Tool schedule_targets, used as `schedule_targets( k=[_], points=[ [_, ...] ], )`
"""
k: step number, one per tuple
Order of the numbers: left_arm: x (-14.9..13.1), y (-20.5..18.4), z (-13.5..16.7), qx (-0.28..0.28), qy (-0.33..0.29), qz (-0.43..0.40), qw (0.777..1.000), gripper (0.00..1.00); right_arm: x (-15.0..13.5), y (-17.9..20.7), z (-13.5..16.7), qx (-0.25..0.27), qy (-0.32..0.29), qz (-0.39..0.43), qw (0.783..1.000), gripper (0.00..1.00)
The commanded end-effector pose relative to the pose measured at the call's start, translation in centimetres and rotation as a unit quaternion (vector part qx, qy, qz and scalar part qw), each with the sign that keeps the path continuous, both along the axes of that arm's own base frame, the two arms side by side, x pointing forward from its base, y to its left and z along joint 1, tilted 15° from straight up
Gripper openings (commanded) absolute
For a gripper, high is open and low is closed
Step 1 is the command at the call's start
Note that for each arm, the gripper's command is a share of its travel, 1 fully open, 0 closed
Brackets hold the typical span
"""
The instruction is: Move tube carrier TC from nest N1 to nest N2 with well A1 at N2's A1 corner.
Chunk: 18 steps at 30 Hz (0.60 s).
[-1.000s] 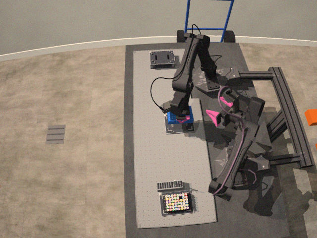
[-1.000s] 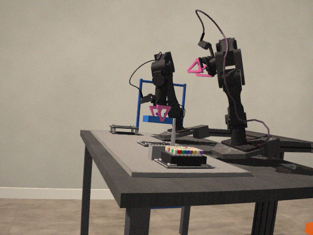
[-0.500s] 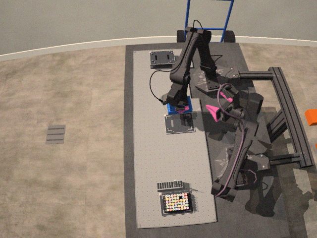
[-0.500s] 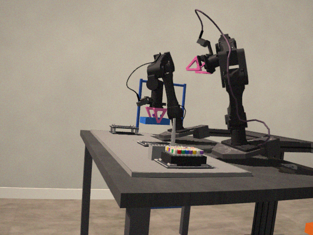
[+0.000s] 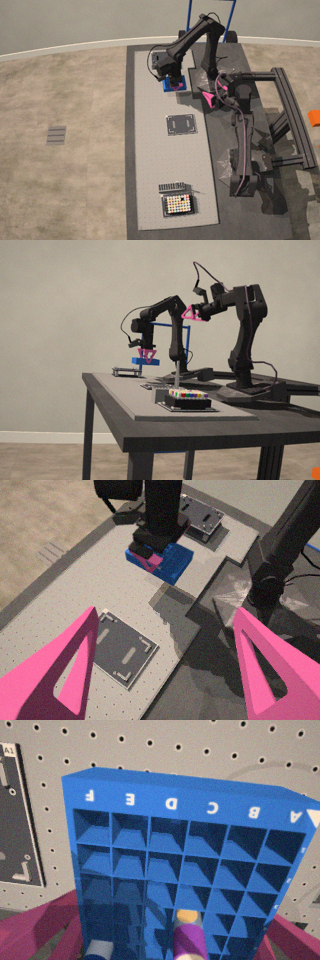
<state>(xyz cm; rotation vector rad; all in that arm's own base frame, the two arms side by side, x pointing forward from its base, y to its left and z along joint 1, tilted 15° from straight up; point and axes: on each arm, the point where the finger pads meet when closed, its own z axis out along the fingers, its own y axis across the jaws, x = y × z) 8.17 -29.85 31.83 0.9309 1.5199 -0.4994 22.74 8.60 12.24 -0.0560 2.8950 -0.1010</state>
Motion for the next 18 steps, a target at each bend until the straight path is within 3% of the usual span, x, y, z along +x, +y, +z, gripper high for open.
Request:
schedule_targets(
  k=[1,7,9,18],
  points=[
    [-0.2,-6.2,0.4,-0.071,-0.042,-0.096,0.992,1.00,0.7,-2.0,0.9,0.020,-0.012,0.074,0.997,0.84],
    [4.0,-11.0,-0.8,-0.082,-0.062,-0.084,0.991,1.00,2.2,-6.8,1.6,0.019,-0.025,0.069,0.997,0.84],
    [4.0,-11.0,-0.8,-0.082,-0.062,-0.084,0.991,1.00,2.2,-6.8,1.6,0.019,-0.025,0.069,0.997,0.84],
    [7.8,-18.7,-3.6,-0.081,-0.079,-0.104,0.988,1.00,3.3,-15.4,1.5,0.013,-0.024,0.035,0.999,0.84]
  ],
)
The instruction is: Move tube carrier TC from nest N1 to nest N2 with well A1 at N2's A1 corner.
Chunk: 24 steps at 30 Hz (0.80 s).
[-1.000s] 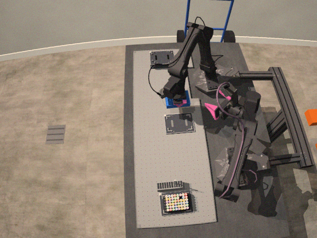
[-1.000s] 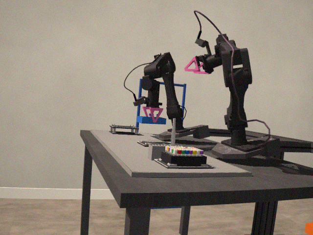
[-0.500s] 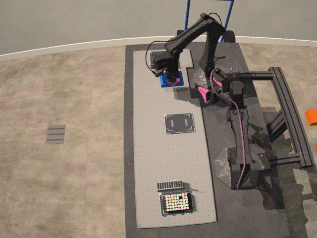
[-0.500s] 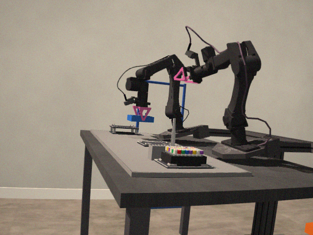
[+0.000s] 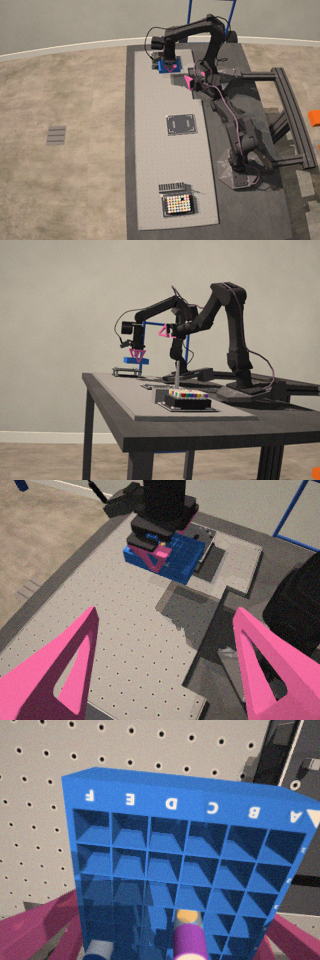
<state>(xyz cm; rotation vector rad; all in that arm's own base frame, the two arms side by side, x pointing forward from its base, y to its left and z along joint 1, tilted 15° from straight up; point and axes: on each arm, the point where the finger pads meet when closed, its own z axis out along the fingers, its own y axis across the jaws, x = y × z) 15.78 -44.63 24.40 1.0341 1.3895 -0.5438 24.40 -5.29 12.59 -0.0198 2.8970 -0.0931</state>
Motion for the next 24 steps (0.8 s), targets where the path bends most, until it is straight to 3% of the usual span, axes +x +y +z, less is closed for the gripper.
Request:
schedule_targets(
  k=[1,6,24],
  points=[
    [0.6,-4.9,3.3,-0.077,-0.033,-0.049,0.995,1.00,1.7,-2.5,1.2,0.008,-0.025,0.044,0.999,0.84],
    [2.1,-8.5,0.3,-0.061,-0.032,-0.059,0.996,1.00,1.8,-6.5,1.1,0.009,-0.018,0.032,0.999,0.84],
    [2.8,-10.1,-0.4,-0.061,-0.034,-0.058,0.996,1.00,2.1,-12.8,1.1,0.006,-0.006,0.001,1.000,0.84]
  ],
)
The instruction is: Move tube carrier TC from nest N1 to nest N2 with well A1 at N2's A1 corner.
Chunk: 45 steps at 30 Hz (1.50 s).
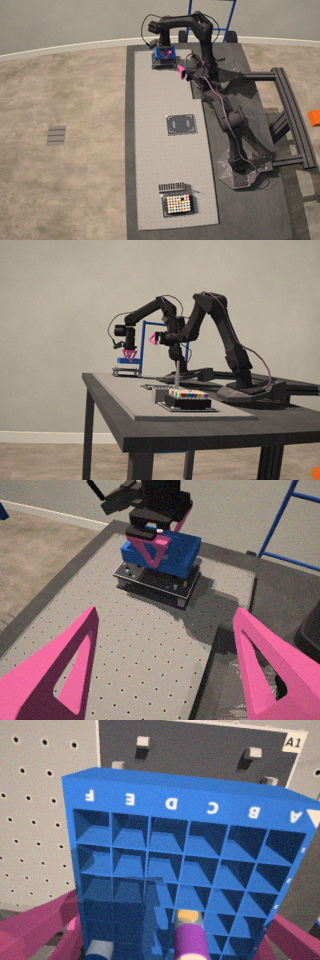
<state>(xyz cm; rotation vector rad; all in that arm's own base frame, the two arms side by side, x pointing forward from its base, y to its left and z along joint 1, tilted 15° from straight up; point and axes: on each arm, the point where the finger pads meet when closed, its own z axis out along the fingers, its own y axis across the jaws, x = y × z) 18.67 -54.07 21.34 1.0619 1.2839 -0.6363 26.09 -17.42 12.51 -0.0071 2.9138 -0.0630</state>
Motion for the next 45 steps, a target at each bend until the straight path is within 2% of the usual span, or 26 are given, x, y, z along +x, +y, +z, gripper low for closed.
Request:
schedule_targets(
  k=[1,6,13,22,28,45],
  points=[
    [-0.1,-0.6,2.7,-0.030,-0.014,-0.008,0.999,1.00,0.4,-0.7,1.2,-0.005,-0.014,0.004,1.000,0.84],
    [-0.1,-0.6,2.5,-0.026,-0.012,-0.008,1.000,1.00,1.1,-1.4,1.7,-0.018,-0.032,-0.002,0.999,0.84],
    [-0.3,-0.5,2.1,-0.022,-0.008,-0.008,1.000,1.00,0.8,-0.7,-0.8,-0.002,-0.013,0.000,1.000,0.84],
    [-0.3,-0.5,2.1,-0.022,-0.008,-0.008,1.000,1.00,1.3,-0.8,0.2,-0.011,-0.033,0.002,0.999,0.84],
    [-0.3,-0.5,2.1,-0.022,-0.008,-0.008,1.000,1.00,1.4,-1.0,-0.3,-0.011,-0.038,-0.005,0.999,0.84],
    [-0.3,-0.5,2.1,-0.022,-0.008,-0.008,1.000,1.00,2.5,-0.8,-4.3,-0.006,-0.027,0.001,1.000,0.84]
  ],
)
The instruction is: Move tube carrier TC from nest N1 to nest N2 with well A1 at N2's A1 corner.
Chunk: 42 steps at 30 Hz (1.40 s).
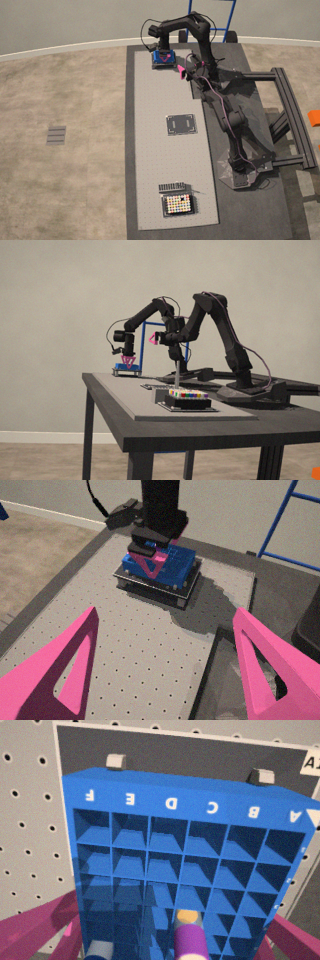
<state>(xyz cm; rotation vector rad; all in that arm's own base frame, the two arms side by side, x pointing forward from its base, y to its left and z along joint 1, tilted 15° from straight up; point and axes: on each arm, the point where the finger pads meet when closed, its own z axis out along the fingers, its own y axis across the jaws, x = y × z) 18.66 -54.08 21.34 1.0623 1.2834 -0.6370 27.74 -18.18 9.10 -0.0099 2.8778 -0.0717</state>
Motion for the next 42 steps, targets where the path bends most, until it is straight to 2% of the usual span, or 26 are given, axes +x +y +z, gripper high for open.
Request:
schedule_targets(
  k=[1,4,10,14,15,16,28,36,42],
  points=[
    [-0.3,-0.5,2.1,-0.022,-0.008,-0.008,1.000,1.00,0.8,0.0,-1.1,-0.002,-0.008,0.001,1.000,0.84],
    [-0.3,-0.5,2.1,-0.022,-0.008,-0.008,1.000,1.00,0.7,0.1,-1.5,0.000,-0.004,0.001,1.000,0.84],
    [-0.3,-0.5,2.1,-0.022,-0.008,-0.008,1.000,1.00,0.1,-0.2,0.5,0.001,-0.007,0.004,1.000,0.84],
    [-0.3,-0.5,2.1,-0.022,-0.008,-0.008,1.000,1.00,0.1,-0.1,0.3,0.001,-0.007,0.004,1.000,0.84],
    [-0.3,-0.5,2.1,-0.022,-0.008,-0.008,1.000,1.00,0.1,-0.1,0.3,0.001,-0.007,0.004,1.000,0.95],
    [-0.3,-0.5,2.1,-0.022,-0.008,-0.008,1.000,1.00,0.1,-0.1,0.3,0.001,-0.007,0.004,1.000,1.00],
    [-0.3,-0.5,2.1,-0.022,-0.008,-0.008,1.000,1.00,0.6,0.2,2.6,-0.012,-0.031,0.001,0.999,1.00],
    [-0.3,-0.5,2.1,-0.022,-0.008,-0.008,1.000,1.00,-0.2,-0.2,3.8,-0.010,-0.026,0.002,1.000,1.00],
    [-0.3,-0.5,2.1,-0.022,-0.008,-0.008,1.000,1.00,-0.8,-0.4,6.3,-0.013,-0.029,0.002,0.999,1.00]
  ],
)
